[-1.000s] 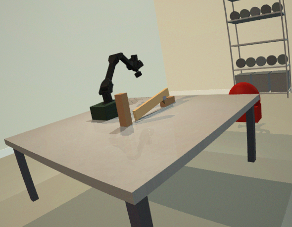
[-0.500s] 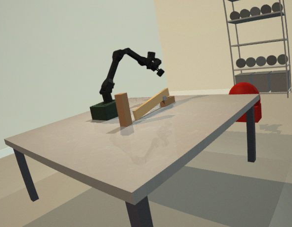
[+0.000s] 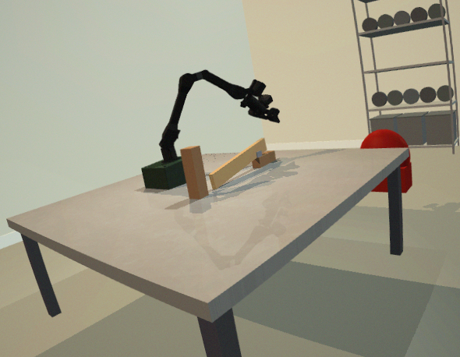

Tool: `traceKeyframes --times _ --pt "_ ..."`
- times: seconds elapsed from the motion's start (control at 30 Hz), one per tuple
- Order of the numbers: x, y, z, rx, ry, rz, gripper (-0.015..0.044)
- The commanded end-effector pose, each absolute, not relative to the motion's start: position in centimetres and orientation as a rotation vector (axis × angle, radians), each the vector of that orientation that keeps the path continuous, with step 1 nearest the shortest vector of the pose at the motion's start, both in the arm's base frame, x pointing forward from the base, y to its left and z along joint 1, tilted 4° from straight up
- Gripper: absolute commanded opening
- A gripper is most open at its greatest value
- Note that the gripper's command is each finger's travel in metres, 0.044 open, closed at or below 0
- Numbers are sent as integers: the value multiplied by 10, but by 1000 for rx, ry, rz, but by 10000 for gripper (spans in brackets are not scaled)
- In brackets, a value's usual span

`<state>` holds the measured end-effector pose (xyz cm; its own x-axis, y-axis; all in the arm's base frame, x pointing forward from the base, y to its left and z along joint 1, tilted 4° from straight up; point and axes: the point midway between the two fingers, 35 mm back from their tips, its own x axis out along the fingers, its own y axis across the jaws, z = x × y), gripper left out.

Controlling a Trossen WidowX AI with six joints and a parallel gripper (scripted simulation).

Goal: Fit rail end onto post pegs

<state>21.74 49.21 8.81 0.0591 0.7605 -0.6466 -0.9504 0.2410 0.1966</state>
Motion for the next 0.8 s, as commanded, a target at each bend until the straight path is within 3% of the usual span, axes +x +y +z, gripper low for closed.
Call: traceKeyframes --times 0.0,0.4,0.77 --pt "267 438 75 -453 742 1229 440" --pt "358 257 45 -923 819 1063 440" --pt "351 78 30 -1274 1042 1120 440"
